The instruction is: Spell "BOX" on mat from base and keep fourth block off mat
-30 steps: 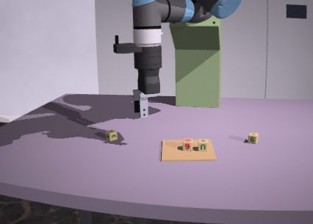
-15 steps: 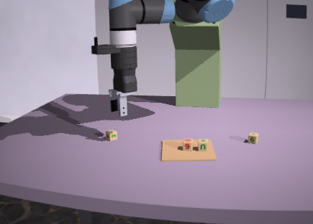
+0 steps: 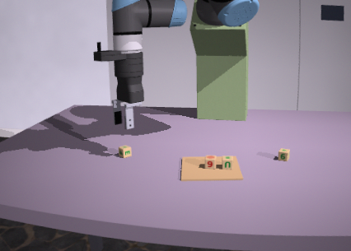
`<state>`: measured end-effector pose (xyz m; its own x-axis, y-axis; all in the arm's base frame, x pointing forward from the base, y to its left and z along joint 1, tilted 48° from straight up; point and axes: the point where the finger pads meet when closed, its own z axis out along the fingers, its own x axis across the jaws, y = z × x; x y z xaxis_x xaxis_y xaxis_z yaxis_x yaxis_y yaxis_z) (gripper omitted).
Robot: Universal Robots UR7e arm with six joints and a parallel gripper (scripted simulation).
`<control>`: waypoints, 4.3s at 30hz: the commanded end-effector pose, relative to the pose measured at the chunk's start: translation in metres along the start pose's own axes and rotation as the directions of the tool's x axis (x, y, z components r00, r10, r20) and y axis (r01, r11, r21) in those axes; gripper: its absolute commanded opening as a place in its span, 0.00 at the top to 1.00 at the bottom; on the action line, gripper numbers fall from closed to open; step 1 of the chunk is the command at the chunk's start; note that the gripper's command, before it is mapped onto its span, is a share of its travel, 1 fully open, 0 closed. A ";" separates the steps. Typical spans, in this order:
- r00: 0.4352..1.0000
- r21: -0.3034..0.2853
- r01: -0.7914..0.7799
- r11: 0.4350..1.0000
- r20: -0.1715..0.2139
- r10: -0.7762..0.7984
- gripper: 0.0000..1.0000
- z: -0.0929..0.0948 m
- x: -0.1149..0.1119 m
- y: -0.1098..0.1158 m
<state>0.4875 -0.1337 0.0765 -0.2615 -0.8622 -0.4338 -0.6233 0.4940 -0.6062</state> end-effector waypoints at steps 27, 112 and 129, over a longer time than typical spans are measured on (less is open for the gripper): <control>1.000 0.001 0.004 1.000 0.000 -0.004 0.00 0.000 0.001 -0.001; 1.000 0.000 0.005 1.000 0.000 -0.005 0.00 0.051 0.001 -0.001; 1.000 0.000 0.005 1.000 0.000 -0.005 0.00 0.051 0.001 -0.001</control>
<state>0.5253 -0.1294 0.0420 -0.2586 -0.8643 -0.4314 -0.6248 0.4903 -0.6077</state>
